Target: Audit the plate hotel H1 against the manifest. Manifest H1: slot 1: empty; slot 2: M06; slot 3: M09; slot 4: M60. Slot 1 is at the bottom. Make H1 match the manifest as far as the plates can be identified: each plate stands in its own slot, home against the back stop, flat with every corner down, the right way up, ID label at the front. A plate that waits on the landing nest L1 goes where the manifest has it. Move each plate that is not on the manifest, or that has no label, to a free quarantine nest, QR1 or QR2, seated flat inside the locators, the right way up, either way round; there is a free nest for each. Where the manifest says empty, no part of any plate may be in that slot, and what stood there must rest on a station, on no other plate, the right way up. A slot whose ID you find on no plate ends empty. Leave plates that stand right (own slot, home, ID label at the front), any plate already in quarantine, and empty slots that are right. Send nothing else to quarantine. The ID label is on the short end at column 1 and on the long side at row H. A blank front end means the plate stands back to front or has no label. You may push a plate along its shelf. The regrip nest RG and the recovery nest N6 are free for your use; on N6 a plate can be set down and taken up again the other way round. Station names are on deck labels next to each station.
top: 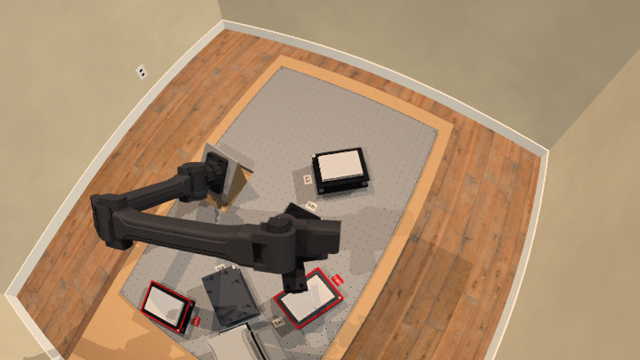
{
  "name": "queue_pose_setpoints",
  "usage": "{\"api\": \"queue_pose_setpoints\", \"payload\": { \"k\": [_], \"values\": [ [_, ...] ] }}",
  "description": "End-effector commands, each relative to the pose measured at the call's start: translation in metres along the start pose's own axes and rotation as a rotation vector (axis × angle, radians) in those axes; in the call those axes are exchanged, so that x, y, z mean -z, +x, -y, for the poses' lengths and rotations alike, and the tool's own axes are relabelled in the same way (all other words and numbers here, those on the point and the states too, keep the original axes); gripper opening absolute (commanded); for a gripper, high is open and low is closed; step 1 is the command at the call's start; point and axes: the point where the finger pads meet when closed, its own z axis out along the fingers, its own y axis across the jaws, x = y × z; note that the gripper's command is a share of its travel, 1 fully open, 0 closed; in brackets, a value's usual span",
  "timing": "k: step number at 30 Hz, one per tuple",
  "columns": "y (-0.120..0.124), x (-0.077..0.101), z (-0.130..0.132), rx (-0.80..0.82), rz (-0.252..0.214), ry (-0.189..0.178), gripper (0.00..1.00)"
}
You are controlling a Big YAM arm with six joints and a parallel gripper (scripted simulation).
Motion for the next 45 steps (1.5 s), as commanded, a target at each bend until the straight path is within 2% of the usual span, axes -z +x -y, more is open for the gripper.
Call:
{"api": "queue_pose_setpoints", "payload": {
  "k": [1, 7, 18, 21, 24, 26, 28, 31, 33, 36, 38, 40, 41, 42, 44, 45],
  "values": [
    [0.015, 0.005, -0.019, 0.1, 0.013, -0.013, 1.0],
    [0.024, 0.005, -0.026, 0.168, 0.014, -0.009, 1.0],
    [0.043, 0.016, -0.058, 0.327, 0.022, -0.041, 1.0],
    [0.054, 0.013, -0.063, 0.385, 0.02, -0.032, 1.0],
    [0.053, 0.013, -0.064, 0.399, 0.018, -0.027, 1.0],
    [0.057, 0.018, -0.073, 0.424, 0.025, -0.046, 1.0],
    [0.067, 0.012, -0.074, 0.469, 0.02, -0.03, 1.0],
    [0.07, 0.018, -0.085, 0.507, 0.026, -0.046, 1.0],
    [0.081, 0.011, -0.085, 0.554, 0.021, -0.028, 1.0],
    [0.083, 0.019, -0.097, 0.589, 0.028, -0.048, 1.0],
    [0.093, 0.012, -0.097, 0.636, 0.022, -0.03, 1.0],
    [0.093, 0.012, -0.097, 0.636, 0.022, -0.03, 1.0],
    [0.091, 0.011, -0.096, 0.653, 0.015, -0.018, 1.0],
    [0.093, 0.019, -0.104, 0.663, 0.026, -0.04, 1.0],
    [0.098, 0.019, -0.111, 0.678, 0.029, -0.048, 1.0],
    [0.105, 0.013, -0.109, 0.689, 0.023, -0.033, 1.0]
  ]
}}
